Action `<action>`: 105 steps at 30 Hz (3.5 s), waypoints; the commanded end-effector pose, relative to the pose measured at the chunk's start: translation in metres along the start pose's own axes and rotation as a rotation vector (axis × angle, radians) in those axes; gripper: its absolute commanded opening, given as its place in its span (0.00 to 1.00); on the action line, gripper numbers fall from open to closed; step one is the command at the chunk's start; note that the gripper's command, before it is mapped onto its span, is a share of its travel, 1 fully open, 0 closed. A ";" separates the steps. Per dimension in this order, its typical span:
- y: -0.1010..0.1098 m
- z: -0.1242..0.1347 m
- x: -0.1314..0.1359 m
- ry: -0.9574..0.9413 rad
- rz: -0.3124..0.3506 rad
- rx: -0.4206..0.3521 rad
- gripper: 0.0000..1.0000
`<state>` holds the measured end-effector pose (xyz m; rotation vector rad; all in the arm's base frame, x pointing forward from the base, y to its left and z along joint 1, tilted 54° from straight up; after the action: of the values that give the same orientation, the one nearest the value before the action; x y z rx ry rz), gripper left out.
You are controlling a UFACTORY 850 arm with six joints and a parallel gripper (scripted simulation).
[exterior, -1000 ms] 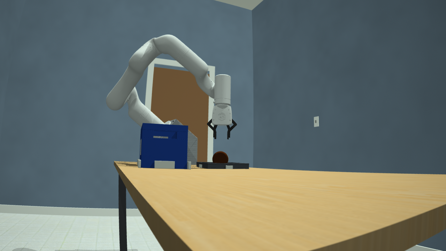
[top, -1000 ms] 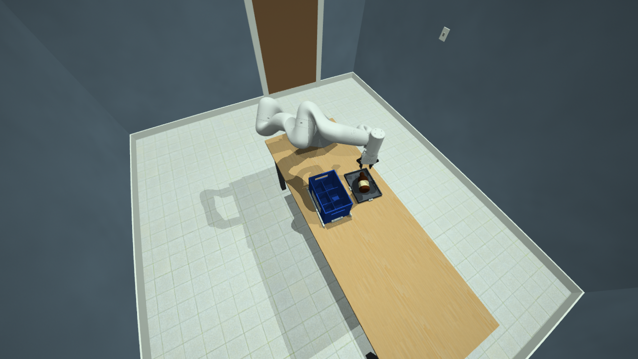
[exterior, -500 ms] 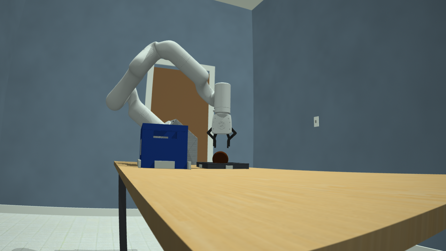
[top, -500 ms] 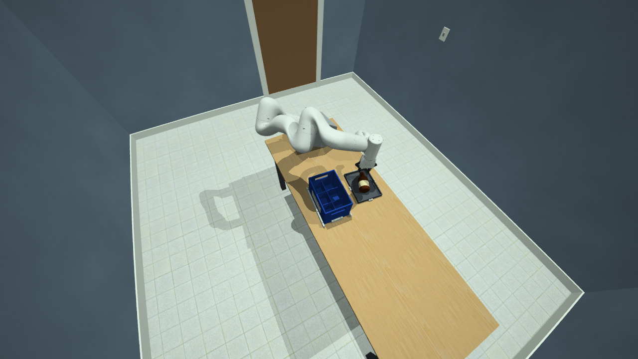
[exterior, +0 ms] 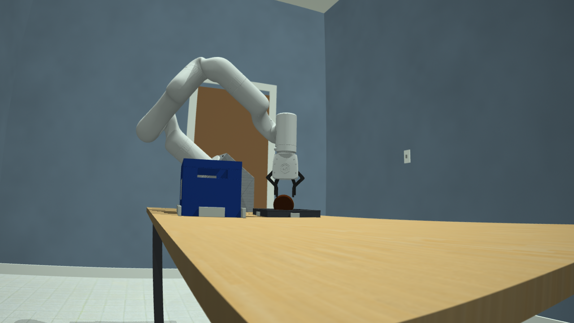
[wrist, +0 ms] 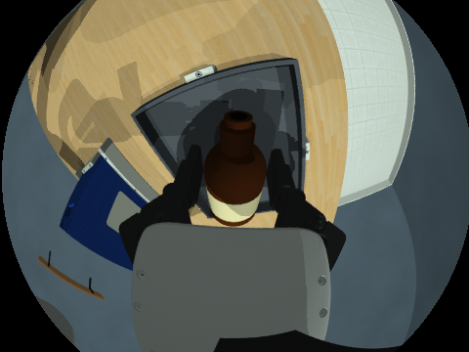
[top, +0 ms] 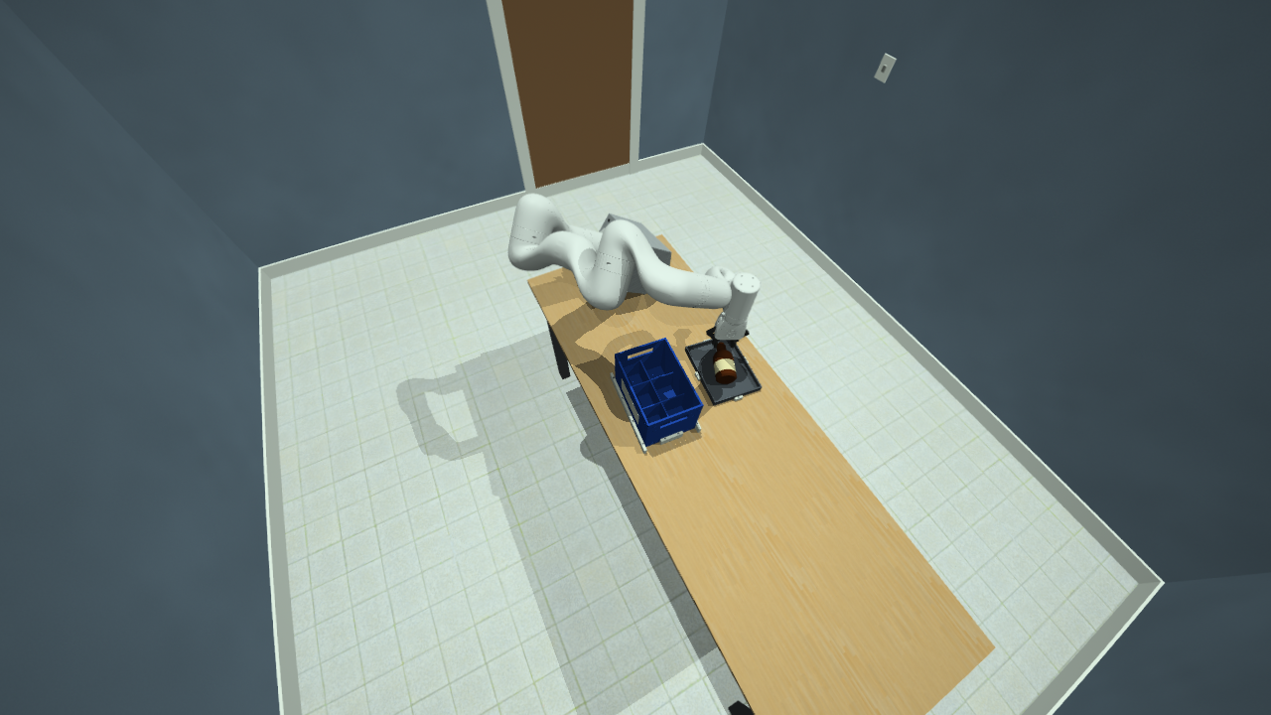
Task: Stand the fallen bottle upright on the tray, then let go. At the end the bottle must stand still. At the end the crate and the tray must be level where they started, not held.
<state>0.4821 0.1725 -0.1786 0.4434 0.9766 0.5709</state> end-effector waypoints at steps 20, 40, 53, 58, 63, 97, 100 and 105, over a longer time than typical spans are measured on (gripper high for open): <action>-0.003 0.001 0.001 -0.001 0.001 -0.001 0.65; -0.003 0.001 0.001 -0.001 0.001 -0.001 0.65; -0.003 0.001 0.001 -0.001 0.001 -0.001 0.65; -0.004 0.001 0.001 -0.001 0.001 -0.001 0.65; -0.006 0.001 0.001 -0.001 0.001 -0.001 0.65; -0.039 0.001 0.001 -0.001 0.001 -0.001 0.65; -0.041 0.001 0.001 -0.001 0.001 -0.001 0.65; -0.043 0.001 0.001 -0.001 0.001 -0.001 0.65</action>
<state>0.4933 0.1406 -0.2034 0.4435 0.9765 0.5710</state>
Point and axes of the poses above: the point where the finger pads meet when closed, its own y axis back along the fingers, its own x axis across the jaws, z = x × y, the point moved 2 cm from there along y, back along the fingers, and after that the axes turned 4 degrees about -y, right-handed, at the moved point
